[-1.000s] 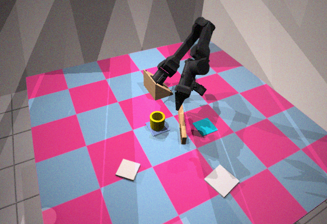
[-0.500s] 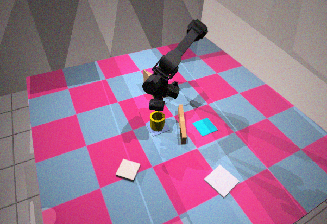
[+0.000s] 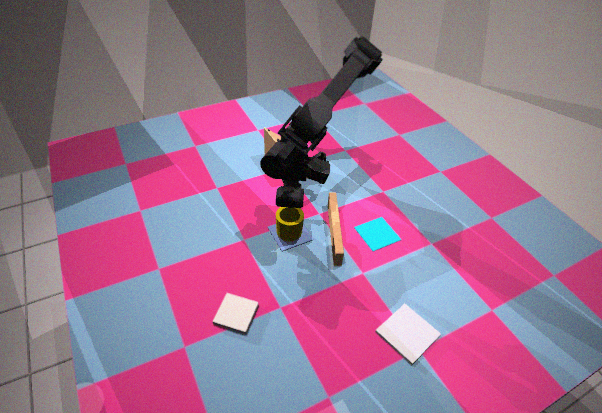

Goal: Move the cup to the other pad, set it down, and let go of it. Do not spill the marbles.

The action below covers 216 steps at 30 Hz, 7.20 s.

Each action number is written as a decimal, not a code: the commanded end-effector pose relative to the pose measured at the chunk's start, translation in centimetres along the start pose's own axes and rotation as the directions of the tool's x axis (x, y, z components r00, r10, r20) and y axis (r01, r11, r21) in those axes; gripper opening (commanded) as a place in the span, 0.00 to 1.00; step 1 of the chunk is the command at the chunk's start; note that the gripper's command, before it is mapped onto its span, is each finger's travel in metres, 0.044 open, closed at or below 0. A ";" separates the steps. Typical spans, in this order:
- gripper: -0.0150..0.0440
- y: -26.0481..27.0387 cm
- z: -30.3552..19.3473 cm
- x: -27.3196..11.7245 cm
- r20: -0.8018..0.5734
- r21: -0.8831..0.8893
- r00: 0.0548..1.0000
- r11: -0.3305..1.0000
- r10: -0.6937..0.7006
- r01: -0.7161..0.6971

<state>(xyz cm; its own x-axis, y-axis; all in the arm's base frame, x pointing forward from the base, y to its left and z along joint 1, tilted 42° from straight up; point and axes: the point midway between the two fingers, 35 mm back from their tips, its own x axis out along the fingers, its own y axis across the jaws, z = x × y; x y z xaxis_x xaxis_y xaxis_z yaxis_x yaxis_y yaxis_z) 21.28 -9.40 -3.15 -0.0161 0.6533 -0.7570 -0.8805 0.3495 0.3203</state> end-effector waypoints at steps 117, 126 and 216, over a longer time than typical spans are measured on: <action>0.25 0.7 1.9 -1.8 0.014 0.013 1.000 1.000 0.013 -0.013; 0.25 0.7 4.1 -1.9 0.012 0.011 1.000 1.000 0.012 -0.012; 0.25 2.2 23.3 -1.2 0.020 0.006 1.000 1.000 0.013 -0.013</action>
<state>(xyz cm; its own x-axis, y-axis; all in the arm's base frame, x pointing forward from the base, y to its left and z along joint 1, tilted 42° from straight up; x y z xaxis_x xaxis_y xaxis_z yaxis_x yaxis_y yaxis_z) 30.55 5.84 12.13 -0.0139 0.6666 -0.7453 -0.8810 0.3443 0.3244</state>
